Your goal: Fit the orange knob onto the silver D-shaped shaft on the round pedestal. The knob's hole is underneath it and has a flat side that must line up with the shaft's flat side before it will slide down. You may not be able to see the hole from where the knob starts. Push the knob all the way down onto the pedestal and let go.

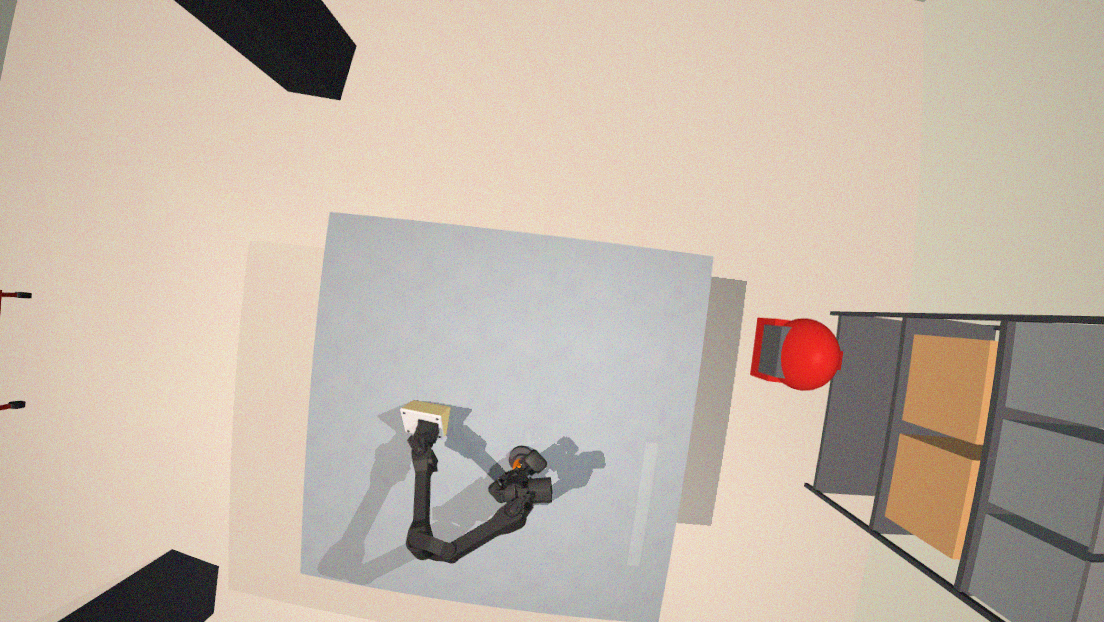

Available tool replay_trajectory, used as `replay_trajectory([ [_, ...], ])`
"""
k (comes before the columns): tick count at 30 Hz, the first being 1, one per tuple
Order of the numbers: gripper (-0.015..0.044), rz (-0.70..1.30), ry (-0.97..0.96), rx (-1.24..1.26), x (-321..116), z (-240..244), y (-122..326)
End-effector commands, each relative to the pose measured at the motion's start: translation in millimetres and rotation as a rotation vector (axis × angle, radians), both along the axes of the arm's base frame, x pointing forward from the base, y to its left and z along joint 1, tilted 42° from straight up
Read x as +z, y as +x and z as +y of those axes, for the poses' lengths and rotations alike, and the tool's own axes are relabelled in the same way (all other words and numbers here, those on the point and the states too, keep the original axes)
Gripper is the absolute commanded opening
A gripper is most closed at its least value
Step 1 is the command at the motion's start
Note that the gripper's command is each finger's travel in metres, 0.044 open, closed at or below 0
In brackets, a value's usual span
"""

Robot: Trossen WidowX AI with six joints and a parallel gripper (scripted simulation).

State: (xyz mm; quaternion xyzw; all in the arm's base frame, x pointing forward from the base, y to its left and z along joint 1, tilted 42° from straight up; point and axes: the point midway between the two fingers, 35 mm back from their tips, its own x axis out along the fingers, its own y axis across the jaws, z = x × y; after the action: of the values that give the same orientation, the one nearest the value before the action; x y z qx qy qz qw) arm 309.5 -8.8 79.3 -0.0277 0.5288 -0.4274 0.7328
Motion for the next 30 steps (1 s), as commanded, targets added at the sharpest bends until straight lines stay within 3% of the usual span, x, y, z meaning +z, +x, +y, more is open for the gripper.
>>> replay_trajectory([
  [1,0.0000,-0.003,-0.001,0.002,0.6,0.4,2.6],
  [30,0.0000,-0.003,-0.001,0.002,1.3,0.8,-0.7],
])
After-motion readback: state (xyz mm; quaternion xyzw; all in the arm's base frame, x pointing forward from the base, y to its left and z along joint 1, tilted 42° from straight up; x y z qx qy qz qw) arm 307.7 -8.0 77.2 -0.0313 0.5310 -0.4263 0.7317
